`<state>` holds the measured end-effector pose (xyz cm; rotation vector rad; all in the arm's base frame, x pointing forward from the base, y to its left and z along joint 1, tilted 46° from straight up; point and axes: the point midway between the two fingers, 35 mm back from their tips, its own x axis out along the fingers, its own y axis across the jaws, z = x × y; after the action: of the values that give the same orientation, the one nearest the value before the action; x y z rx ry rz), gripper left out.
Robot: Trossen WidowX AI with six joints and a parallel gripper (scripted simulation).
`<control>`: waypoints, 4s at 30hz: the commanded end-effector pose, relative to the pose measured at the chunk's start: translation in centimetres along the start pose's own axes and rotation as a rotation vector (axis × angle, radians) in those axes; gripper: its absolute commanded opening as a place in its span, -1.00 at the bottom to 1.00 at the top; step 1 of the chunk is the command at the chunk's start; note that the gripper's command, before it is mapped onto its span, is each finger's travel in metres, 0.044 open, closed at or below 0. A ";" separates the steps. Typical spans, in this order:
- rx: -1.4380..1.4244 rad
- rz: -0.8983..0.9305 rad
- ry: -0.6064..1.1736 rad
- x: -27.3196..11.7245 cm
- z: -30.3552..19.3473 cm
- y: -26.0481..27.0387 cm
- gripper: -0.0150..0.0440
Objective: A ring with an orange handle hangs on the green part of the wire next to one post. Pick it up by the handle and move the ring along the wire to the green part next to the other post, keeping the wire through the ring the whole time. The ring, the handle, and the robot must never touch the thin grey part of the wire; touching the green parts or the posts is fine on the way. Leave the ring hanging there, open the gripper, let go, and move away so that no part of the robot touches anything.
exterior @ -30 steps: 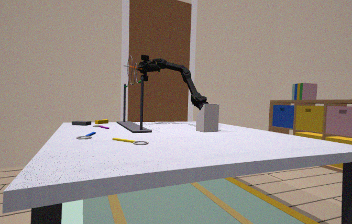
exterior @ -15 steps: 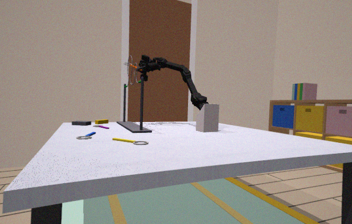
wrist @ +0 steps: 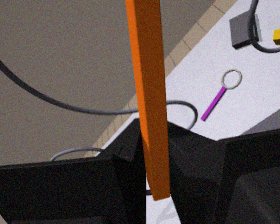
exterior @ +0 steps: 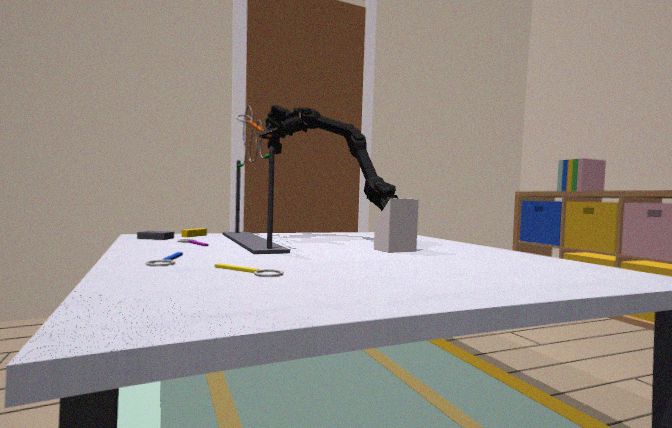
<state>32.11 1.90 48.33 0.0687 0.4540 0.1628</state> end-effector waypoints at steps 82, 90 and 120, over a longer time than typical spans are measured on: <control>-0.916 -0.542 -0.111 -0.2 1.2 -3.0 -1.00; -1.003 -0.591 -0.122 -0.3 1.5 -3.1 -1.00; -1.329 -0.771 -0.163 -0.8 2.5 -3.5 -1.00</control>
<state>32.97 -1.74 50.50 -1.3382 0.1259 -0.3122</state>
